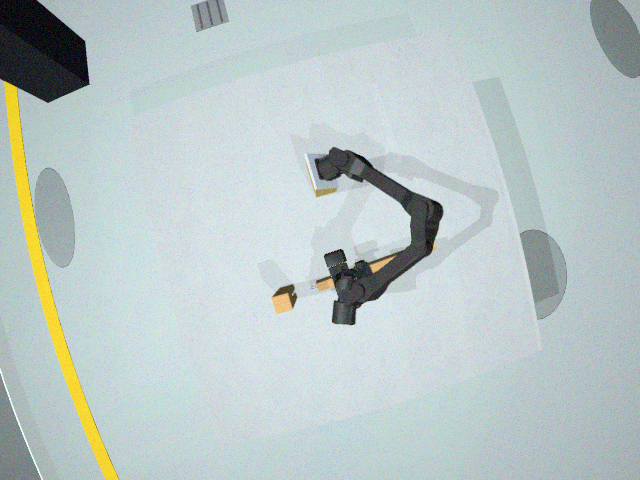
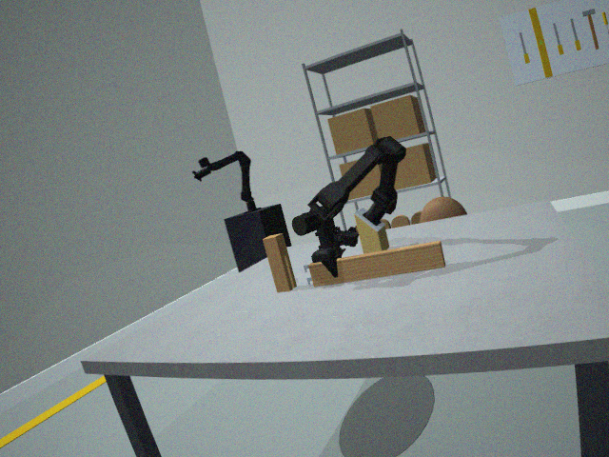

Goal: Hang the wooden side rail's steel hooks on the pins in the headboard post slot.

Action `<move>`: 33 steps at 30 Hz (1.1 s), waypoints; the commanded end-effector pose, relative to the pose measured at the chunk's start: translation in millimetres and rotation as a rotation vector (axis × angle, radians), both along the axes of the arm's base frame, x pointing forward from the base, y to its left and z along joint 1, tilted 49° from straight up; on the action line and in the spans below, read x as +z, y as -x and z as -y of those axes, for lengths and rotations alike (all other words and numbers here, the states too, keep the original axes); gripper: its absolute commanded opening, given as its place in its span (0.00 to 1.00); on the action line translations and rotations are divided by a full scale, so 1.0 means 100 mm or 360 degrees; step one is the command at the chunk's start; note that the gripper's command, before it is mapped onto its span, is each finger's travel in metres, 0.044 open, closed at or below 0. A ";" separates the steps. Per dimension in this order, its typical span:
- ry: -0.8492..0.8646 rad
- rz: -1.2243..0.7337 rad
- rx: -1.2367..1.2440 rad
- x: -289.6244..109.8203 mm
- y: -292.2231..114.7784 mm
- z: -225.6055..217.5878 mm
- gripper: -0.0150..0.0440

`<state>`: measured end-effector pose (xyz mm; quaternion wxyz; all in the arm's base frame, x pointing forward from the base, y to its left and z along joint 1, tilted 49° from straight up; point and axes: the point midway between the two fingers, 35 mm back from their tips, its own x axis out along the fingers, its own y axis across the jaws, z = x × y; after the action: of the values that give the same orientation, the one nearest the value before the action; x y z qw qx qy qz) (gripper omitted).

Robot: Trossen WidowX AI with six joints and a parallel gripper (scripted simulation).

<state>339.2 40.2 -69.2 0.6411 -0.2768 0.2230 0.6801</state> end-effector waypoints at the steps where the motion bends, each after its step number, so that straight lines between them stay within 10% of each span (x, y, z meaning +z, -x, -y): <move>1: -0.0002 0.0013 0.0000 0.02 -0.01 0.03 0.25; 33: -0.0002 0.0013 0.0000 0.05 -0.01 0.07 0.25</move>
<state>337.1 37.5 -66.5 0.6394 -0.2750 0.2236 0.6823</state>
